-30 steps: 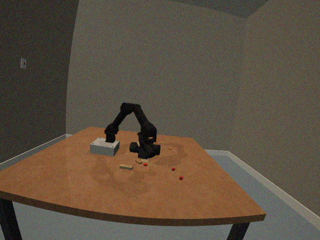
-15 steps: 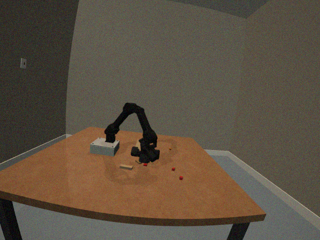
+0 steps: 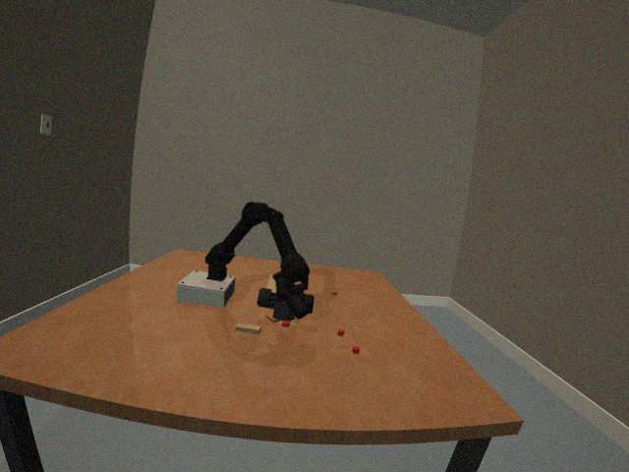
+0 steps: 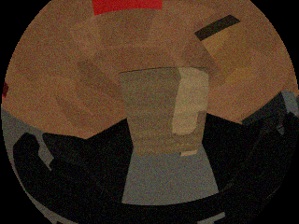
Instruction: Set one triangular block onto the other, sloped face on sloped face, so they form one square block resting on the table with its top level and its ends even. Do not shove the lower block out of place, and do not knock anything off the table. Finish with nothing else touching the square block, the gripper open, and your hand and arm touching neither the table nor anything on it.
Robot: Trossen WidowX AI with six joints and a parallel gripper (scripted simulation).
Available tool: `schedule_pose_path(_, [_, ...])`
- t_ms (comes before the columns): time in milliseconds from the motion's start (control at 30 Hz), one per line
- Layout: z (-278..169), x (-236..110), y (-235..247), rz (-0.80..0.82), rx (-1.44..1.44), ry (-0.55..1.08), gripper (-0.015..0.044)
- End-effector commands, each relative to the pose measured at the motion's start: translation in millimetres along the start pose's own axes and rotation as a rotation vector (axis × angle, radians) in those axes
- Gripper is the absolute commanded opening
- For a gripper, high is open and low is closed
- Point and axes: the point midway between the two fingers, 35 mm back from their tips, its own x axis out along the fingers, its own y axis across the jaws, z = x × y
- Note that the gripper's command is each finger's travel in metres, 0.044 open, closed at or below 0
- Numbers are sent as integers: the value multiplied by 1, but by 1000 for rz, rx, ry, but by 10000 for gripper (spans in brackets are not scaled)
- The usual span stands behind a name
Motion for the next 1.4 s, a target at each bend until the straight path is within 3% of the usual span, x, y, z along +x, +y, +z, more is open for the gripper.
schedule_pose_path(0, [0, -1, 0, 0, -2, -1, 105])
schedule_pose_path(133, [-10, -12, 2, 1, -2, -1, 0])
schedule_pose_path(733, [-70, -70, 0, 0, 0, 0, 0])
schedule_pose_path(900, [-69, -68, 0, -2, -17, -3, 0])
schedule_pose_path(1367, [-72, -62, -3, -75, -479, -105, 0])
